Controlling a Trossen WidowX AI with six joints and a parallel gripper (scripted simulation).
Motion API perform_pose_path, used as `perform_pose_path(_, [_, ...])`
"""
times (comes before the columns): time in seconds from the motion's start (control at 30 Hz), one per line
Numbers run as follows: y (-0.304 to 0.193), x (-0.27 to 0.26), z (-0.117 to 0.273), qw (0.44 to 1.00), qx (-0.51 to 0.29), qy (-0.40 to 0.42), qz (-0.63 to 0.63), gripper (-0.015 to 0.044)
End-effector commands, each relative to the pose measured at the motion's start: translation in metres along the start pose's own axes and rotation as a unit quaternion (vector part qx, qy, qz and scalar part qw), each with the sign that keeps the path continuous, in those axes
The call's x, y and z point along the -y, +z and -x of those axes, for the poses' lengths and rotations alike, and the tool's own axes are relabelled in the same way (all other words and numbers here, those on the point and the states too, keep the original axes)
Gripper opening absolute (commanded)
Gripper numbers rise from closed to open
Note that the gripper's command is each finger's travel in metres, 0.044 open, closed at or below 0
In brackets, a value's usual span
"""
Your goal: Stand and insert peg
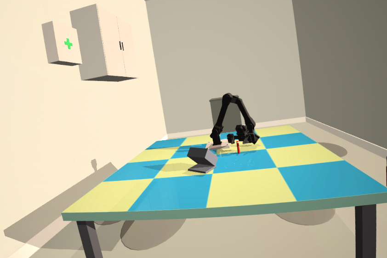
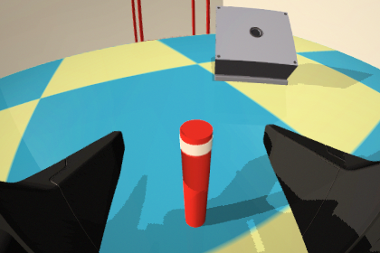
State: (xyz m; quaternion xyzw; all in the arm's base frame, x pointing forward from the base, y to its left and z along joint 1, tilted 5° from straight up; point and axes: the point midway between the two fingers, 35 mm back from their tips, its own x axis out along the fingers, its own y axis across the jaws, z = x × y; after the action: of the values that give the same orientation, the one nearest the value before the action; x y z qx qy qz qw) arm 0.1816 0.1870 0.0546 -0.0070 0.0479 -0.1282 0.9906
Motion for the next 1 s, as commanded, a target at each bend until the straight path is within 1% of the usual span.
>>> perform_pose_path(0.0, [0.0, 0.0, 0.0, 1.0, 0.0, 0.0, 0.0, 0.044])
perform_pose_path(0.17, [0.0, 0.0, 0.0, 1.0, 0.0, 0.0, 0.0, 0.044])
perform_pose_path(0.23, [0.009, -0.003, 0.002, 1.0, -0.001, 0.001, 0.002, 0.044])
perform_pose_path(0.4, [0.078, -0.015, 0.014, 1.0, -0.008, 0.015, 0.019, 0.044])
perform_pose_path(0.53, [0.138, -0.007, 0.022, 0.999, -0.012, 0.026, 0.034, 0.044])
perform_pose_path(0.6, [0.157, 0.0, 0.024, 0.999, -0.014, 0.03, 0.039, 0.044])
perform_pose_path(0.8, [0.159, 0.001, 0.024, 0.999, -0.016, 0.029, 0.041, 0.044])
perform_pose_path(0.97, [0.149, 0.01, 0.013, 0.996, -0.07, -0.018, 0.056, 0.044])
